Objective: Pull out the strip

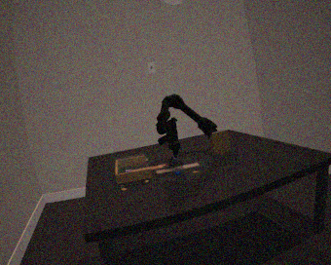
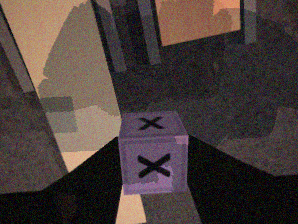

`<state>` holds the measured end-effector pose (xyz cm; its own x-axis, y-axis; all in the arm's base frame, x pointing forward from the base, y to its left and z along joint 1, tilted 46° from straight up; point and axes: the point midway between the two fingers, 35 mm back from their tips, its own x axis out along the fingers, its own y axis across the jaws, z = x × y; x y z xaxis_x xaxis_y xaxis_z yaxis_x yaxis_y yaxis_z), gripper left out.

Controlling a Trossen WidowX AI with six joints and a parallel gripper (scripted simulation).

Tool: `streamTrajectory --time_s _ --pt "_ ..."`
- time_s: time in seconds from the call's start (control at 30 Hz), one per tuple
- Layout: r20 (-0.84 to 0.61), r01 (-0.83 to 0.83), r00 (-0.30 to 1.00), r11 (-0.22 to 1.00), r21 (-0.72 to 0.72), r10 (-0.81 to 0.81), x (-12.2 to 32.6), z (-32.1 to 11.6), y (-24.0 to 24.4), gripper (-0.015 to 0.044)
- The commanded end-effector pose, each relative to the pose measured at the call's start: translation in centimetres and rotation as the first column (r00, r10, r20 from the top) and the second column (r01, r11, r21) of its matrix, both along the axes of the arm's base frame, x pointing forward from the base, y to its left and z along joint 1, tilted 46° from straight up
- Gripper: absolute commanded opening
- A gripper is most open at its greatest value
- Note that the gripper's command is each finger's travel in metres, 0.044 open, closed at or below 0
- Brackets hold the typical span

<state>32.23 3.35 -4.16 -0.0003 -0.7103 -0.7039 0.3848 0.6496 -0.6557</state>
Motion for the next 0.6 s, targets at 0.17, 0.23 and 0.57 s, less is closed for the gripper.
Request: streamTrajectory --time_s 0.17,0.23,0.57 --pt "0.000 0.002 1.000 1.000 0.002 -0.002 -2.3 0.2 -0.3 0.0000" --pt "0.000 0.002 1.000 1.000 0.003 -0.002 -2.3 0.7 0.3 0.0000" --pt "0.000 0.002 1.000 1.000 0.004 -0.002 -2.3 2.7 2.2 0.0000"
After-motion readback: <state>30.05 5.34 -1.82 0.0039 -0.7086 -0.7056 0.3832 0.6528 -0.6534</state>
